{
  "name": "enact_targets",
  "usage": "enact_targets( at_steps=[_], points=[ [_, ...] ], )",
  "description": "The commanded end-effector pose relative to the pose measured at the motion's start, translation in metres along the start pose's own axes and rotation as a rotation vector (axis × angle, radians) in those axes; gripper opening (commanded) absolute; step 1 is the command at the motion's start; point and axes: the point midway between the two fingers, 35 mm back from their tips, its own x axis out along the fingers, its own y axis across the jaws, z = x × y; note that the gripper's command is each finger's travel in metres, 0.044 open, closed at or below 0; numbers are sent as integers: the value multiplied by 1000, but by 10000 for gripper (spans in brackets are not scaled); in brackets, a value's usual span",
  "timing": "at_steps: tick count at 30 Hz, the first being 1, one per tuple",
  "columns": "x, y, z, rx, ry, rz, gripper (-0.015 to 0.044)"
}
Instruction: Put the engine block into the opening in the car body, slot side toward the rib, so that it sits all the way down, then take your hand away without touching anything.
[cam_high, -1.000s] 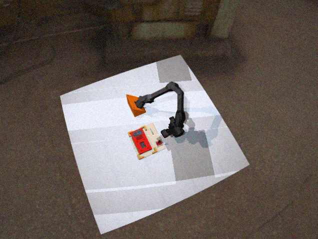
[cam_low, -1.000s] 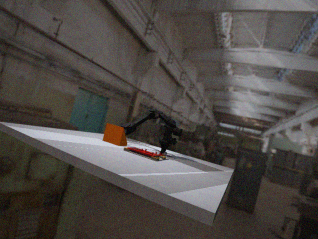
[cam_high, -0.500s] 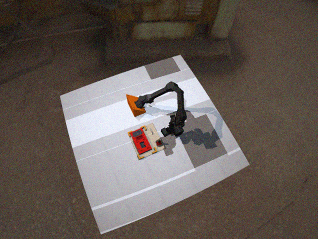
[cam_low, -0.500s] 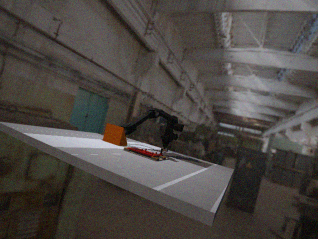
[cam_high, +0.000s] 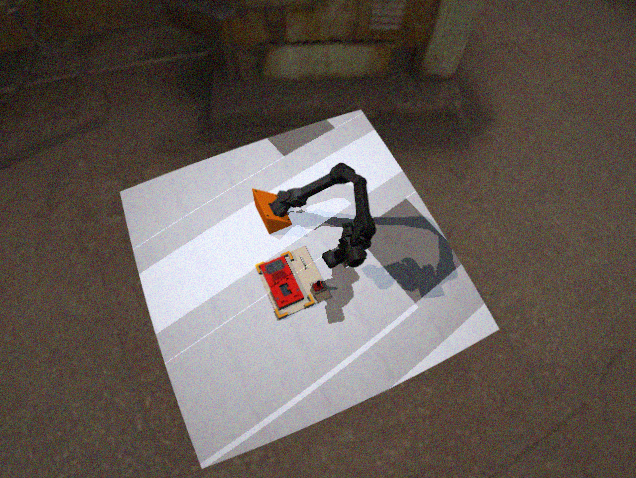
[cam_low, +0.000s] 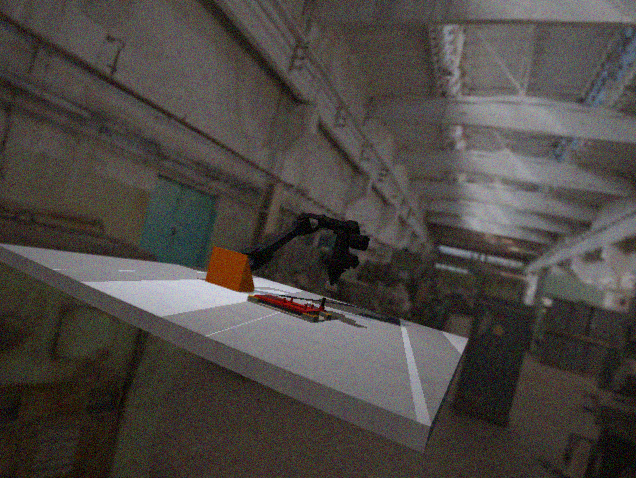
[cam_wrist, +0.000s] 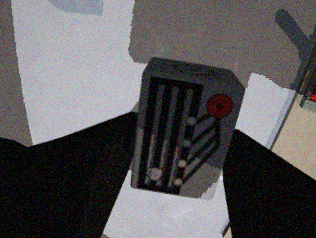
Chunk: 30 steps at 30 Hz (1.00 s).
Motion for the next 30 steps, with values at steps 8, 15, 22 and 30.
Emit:
enact_targets(
  at_steps=[8,15,22,30],
  points=[
    [-35,2,-4,-3,-4,0,0],
    [-38,-1,-4,-1,-4,0,0],
    [-33,-20,0,6,-4,0,0],
    [-28,-46,4,15,-3,-5,0]
  ],
)
